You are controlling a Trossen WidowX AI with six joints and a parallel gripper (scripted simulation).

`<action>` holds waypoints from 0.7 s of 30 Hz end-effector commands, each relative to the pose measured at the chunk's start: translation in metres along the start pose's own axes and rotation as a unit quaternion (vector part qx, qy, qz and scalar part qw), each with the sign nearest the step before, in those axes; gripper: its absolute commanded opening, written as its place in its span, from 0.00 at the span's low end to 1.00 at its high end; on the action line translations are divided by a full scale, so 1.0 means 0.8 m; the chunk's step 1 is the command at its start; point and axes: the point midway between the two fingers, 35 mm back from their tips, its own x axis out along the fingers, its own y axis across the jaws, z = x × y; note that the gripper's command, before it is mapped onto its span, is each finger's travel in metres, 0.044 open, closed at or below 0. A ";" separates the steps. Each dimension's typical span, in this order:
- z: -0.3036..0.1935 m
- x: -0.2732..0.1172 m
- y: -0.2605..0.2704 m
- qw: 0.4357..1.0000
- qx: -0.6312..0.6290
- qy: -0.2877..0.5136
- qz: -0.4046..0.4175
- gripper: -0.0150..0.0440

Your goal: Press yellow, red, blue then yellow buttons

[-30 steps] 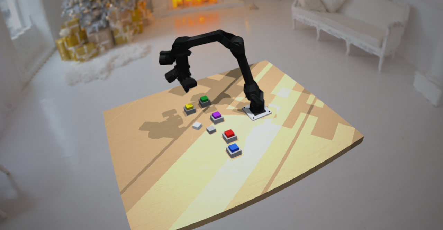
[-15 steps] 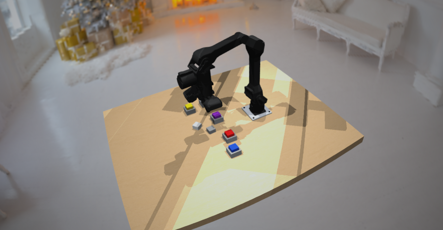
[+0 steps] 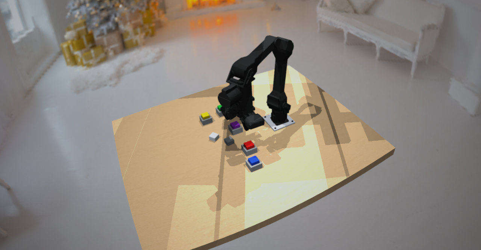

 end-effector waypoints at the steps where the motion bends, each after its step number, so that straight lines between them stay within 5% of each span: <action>1: -0.006 0.049 -0.001 1.000 0.002 0.006 -0.005 0.29; 21: -0.007 0.085 -0.001 1.000 0.002 0.006 -0.005 0.29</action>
